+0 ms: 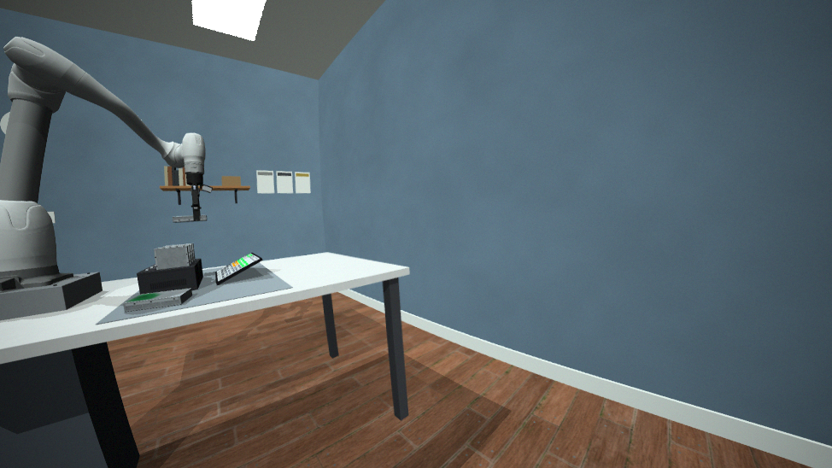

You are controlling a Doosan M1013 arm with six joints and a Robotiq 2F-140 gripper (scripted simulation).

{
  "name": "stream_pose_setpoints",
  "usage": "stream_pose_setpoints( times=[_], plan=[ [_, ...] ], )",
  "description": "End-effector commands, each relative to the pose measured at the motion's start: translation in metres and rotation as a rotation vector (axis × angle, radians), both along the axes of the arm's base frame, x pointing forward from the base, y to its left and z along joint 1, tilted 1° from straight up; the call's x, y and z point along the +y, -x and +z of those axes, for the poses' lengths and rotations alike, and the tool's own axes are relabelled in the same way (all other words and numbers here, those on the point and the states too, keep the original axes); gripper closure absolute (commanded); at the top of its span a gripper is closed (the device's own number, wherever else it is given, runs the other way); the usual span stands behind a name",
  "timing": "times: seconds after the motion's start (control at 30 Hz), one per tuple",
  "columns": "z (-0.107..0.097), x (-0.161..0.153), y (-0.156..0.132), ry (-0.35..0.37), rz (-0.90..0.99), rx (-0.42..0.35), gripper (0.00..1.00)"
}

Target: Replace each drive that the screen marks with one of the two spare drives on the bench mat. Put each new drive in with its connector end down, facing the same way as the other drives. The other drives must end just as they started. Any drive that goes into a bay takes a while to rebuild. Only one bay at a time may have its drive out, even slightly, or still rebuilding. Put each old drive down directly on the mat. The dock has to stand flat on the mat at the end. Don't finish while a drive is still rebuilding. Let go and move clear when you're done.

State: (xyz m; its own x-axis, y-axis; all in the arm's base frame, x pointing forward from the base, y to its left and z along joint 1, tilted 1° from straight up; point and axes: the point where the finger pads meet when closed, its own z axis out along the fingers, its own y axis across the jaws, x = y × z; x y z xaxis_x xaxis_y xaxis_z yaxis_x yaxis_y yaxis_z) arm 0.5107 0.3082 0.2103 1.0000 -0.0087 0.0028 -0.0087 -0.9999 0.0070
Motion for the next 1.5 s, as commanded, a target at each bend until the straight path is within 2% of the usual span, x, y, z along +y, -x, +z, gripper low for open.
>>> stream_pose_setpoints(
  times=[0.0,0.57,1.07,1.47],
  plan=[
    [0.0008,0.0003,-0.0003,0.002,-0.026,-0.003,0.9],
    [0.0008,0.0003,-0.0003,0.001,-0.099,-0.003,0.9],
    [0.0008,0.0003,-0.0003,0.0,-0.445,-0.006,0.9],
    [0.0008,0.0003,-0.0003,0.0,-0.539,-0.007,0.9]
  ],
)
